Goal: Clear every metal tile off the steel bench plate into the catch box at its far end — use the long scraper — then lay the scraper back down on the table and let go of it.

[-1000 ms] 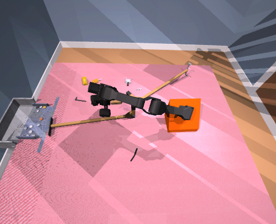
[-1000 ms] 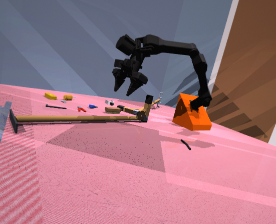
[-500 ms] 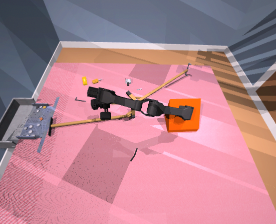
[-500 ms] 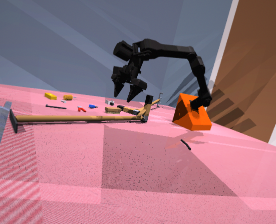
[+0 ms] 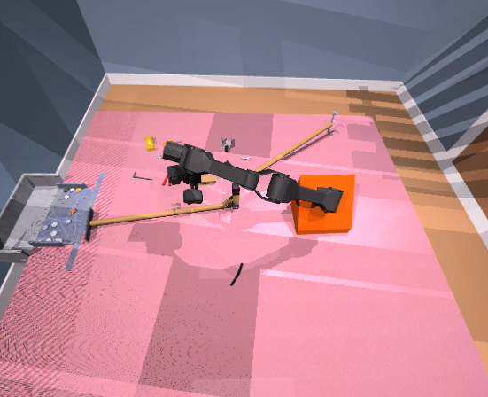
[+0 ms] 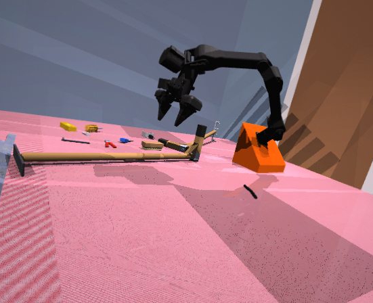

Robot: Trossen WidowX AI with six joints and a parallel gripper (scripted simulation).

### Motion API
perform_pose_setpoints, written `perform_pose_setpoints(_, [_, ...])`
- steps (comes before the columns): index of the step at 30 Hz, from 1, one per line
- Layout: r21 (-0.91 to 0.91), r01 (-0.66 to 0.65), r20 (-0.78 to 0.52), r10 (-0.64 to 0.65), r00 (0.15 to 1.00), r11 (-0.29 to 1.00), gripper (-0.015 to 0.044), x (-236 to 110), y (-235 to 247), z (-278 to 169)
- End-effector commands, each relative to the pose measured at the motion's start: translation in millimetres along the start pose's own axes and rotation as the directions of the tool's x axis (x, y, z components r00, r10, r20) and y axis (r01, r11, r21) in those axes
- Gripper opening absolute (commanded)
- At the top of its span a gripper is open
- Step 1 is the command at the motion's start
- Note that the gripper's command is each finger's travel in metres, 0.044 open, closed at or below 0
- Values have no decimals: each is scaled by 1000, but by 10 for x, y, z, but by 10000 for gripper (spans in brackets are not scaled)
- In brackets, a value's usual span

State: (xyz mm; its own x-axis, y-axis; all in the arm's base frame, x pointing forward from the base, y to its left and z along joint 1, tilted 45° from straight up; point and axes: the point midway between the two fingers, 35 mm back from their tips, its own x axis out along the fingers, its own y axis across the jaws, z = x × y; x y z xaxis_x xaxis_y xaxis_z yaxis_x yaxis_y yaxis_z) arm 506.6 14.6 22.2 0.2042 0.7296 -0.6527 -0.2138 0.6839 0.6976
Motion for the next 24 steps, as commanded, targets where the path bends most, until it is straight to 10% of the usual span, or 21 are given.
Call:
perform_pose_setpoints(1, [-2, -6, 17, 6, 1000, 1000, 440, -86, -27, -56])
perform_pose_setpoints(24, [1, -14, 102, 14, 995, 1000, 440, -466, -169, -420])
